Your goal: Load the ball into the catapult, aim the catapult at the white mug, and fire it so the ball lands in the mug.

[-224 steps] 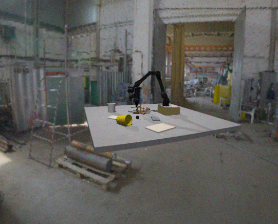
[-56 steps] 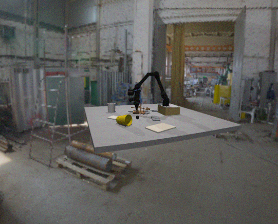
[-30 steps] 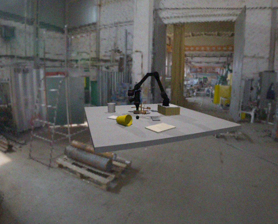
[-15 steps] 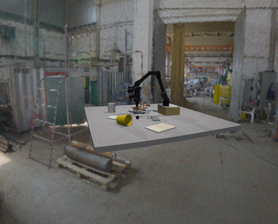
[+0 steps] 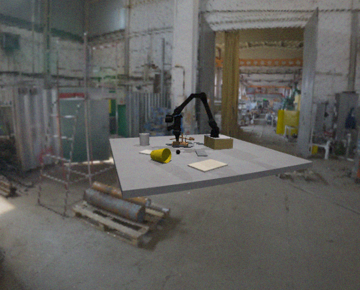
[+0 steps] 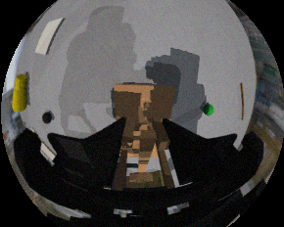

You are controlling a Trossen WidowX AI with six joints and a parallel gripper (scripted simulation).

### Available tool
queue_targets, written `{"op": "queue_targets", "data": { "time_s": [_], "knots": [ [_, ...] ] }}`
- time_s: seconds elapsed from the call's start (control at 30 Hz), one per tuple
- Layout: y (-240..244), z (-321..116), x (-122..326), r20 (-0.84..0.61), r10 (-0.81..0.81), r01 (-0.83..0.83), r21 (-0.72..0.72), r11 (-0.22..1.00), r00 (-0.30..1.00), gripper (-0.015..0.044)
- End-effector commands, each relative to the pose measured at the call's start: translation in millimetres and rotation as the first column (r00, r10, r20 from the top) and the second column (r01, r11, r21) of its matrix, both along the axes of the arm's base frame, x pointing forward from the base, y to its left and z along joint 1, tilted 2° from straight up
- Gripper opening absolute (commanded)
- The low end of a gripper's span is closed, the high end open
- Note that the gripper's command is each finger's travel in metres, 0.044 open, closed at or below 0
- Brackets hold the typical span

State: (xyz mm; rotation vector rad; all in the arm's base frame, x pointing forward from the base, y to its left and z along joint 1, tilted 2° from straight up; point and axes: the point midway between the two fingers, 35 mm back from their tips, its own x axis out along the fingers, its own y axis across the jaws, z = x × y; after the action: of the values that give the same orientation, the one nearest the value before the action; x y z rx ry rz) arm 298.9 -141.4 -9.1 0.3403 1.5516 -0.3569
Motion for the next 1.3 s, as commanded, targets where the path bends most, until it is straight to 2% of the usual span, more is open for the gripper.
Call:
{"op": "queue_targets", "data": {
  "time_s": [0.0,0.5,0.97,1.07,1.2,1.27],
  "knots": [
    [-1,-6,1,0.003,0.0,0.0,-0.003,1.0,1.0,0.0],
    [0,-16,-1,0.0,-0.001,0.001,0.0,1.0,1.0,0.0],
    [0,-16,-1,0.0,-0.001,0.001,0.0,1.0,1.0,0.0367],
    [-1,7,3,0.0,-0.001,0.001,0.0,1.0,1.0,0.044],
    [0,73,2,-0.001,-0.001,0.001,0.0,1.0,1.0,0.044],
    [1,84,1,-0.001,-0.001,0.001,0.001,1.0,1.0,0.044]
  ]
}}
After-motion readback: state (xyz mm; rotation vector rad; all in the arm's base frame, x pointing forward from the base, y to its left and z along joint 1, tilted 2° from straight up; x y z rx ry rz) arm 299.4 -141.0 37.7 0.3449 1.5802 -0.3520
